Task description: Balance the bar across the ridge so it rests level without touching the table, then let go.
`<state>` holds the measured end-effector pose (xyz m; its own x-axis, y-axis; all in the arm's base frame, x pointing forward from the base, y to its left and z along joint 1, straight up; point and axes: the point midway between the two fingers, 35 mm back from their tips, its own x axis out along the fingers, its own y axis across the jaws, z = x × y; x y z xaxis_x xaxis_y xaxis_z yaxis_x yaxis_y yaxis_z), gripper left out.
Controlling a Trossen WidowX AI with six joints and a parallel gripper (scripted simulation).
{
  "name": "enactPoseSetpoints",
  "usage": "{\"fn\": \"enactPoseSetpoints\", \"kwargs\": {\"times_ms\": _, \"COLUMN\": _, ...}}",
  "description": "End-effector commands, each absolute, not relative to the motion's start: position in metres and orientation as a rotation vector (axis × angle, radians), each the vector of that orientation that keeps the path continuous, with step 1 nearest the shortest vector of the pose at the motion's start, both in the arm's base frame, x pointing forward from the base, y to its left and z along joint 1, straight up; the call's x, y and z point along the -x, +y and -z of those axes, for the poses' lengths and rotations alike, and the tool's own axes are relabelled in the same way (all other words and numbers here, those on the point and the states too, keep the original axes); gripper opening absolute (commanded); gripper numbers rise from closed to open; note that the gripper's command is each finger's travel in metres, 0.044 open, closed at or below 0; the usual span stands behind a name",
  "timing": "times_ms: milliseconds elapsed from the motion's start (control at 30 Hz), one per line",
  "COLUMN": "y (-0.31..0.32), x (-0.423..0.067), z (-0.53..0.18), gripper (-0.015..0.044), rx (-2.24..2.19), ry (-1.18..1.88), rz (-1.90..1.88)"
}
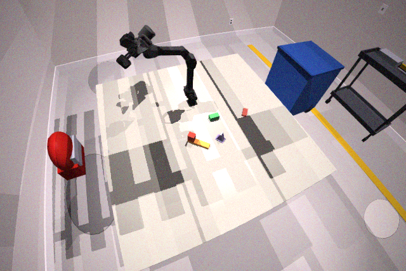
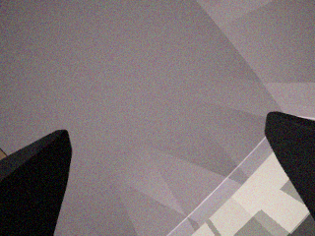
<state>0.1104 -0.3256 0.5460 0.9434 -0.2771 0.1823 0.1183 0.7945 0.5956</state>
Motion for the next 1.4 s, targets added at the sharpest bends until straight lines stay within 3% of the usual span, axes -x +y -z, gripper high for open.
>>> {"fn": "enactPoseSetpoints", "kwargs": {"times_ms": 0, "y": -0.326, "x": -0.111, "z": -0.546, "gripper": 0.0374, "rx": -0.618, "ry": -0.268, "rz": 0.215}}
{"fn": "enactPoseSetpoints", "kwargs": {"times_ms": 100, "y": -0.328, "x": -0.116, "z": -0.544, "gripper": 0.0315, "rx": -0.621, "ry": -0.275, "rz": 0.211}}
{"fn": "enactPoseSetpoints", "kwargs": {"times_ms": 767, "y": -0.357, "x": -0.191, "z": -0.509, "gripper": 0.0315, "rx": -0.637, "ry": -0.282, "rz": 0.226}}
{"fn": "enactPoseSetpoints", "kwargs": {"times_ms": 1367, "y": -0.358, "x": -0.284, "z": -0.44, "gripper": 0.0315, "rx": -0.592, "ry": -0.081, "rz": 0.303}}
